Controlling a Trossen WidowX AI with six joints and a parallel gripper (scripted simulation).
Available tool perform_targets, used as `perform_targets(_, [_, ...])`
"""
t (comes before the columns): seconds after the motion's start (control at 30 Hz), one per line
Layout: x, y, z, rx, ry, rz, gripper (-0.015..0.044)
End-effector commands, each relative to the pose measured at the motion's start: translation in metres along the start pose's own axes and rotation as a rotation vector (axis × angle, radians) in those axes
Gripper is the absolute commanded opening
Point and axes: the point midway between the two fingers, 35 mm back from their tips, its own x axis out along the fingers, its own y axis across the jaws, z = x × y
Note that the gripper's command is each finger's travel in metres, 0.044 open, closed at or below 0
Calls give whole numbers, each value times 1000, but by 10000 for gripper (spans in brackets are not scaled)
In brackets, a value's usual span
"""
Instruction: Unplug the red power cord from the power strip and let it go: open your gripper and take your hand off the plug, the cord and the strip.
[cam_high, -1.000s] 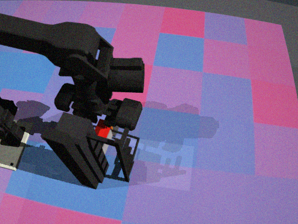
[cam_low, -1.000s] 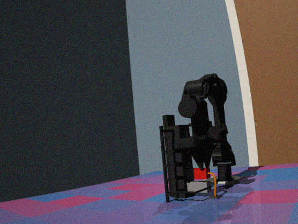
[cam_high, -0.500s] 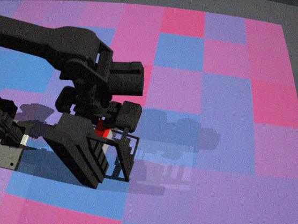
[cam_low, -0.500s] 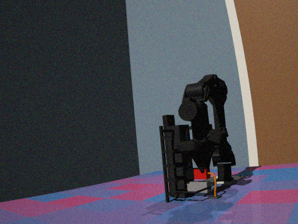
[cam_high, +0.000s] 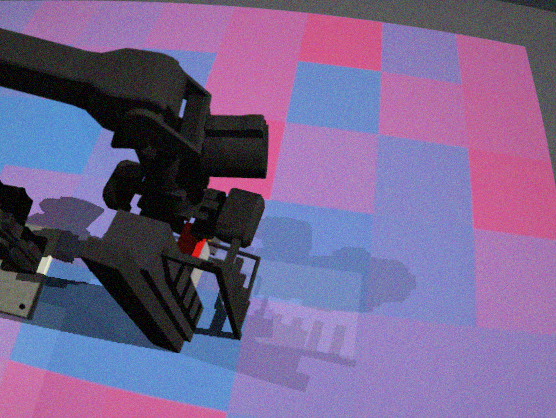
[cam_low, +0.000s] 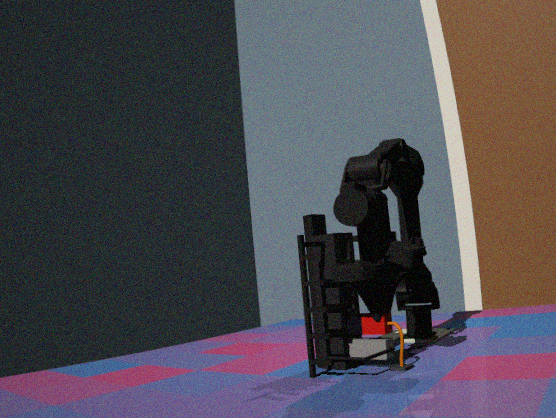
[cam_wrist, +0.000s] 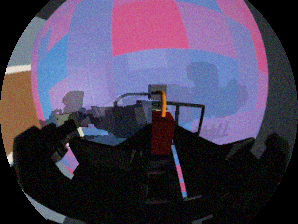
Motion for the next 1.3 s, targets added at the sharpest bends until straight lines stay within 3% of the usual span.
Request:
perform_targets(0.0, [0, -1, 7, 0, -4, -2, 0])
perform_targets(1.13, [-3, 3, 61, -2, -5, 2, 0])
perform_targets(1.27, [-2, 3, 48, 16, 0, 8, 105])
